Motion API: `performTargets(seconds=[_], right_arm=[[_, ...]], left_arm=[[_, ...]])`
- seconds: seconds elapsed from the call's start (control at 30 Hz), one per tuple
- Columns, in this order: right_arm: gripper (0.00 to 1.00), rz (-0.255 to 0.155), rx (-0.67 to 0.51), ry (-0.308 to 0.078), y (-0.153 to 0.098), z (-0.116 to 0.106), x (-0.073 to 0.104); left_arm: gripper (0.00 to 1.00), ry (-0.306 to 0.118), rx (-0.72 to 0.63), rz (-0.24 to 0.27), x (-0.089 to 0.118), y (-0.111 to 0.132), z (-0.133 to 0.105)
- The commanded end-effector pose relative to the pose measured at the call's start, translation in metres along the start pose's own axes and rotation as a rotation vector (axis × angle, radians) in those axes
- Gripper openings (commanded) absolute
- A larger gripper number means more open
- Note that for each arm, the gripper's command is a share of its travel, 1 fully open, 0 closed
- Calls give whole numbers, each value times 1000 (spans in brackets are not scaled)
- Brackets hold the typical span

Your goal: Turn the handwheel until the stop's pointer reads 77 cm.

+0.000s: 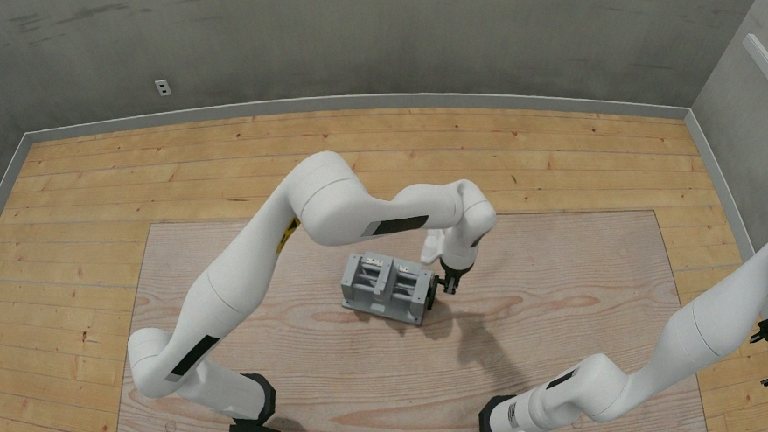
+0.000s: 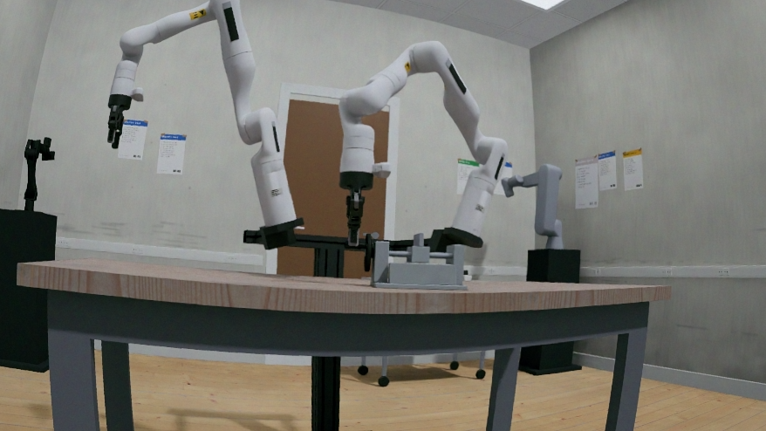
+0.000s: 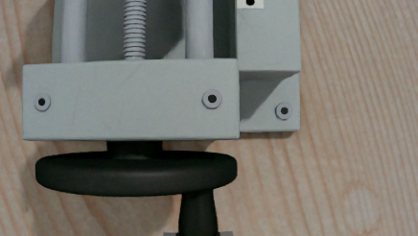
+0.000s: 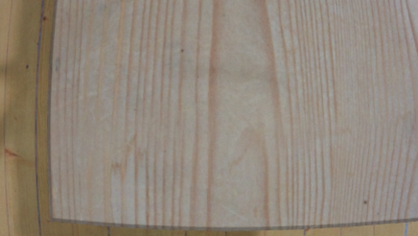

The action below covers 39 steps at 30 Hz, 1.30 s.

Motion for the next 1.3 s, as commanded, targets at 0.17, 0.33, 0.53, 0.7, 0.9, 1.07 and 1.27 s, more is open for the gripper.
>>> performTargets(seconds=[0.17, 0.33, 0.53, 0.7, 0.9, 1.07, 1.27], right_arm=[[1000, 4, 12, 5, -1, 0, 1], [1000, 4, 12, 5, -1, 0, 1], [1000, 4, 12, 5, -1, 0, 1], [1000, 4, 12, 5, -1, 0, 1], [1000, 4, 12, 5, -1, 0, 1], [1000, 4, 12, 5, -1, 0, 1], [1000, 4, 12, 5, -1, 0, 1]], left_arm=[[160, -3, -7, -5, -6, 4, 0], [160, -2, -7, -4, -8, 4, 0], [160, -1, -7, -3, -10, 4, 0], [160, -1, -7, -3, -11, 4, 0], [160, 0, -7, -2, -11, 4, 1], [160, 0, -7, -2, -12, 4, 1], [160, 0, -7, -2, -12, 4, 1]])
Point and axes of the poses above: on each arm, the point where the finger pads meet when closed, its own x axis back along the fingers, its own y axis across the jaws, z = x × y, the point moved 8 cm from there along x, back along the fingers, and after that the axes turned 4 degrees about -x, right-handed, at the moved point
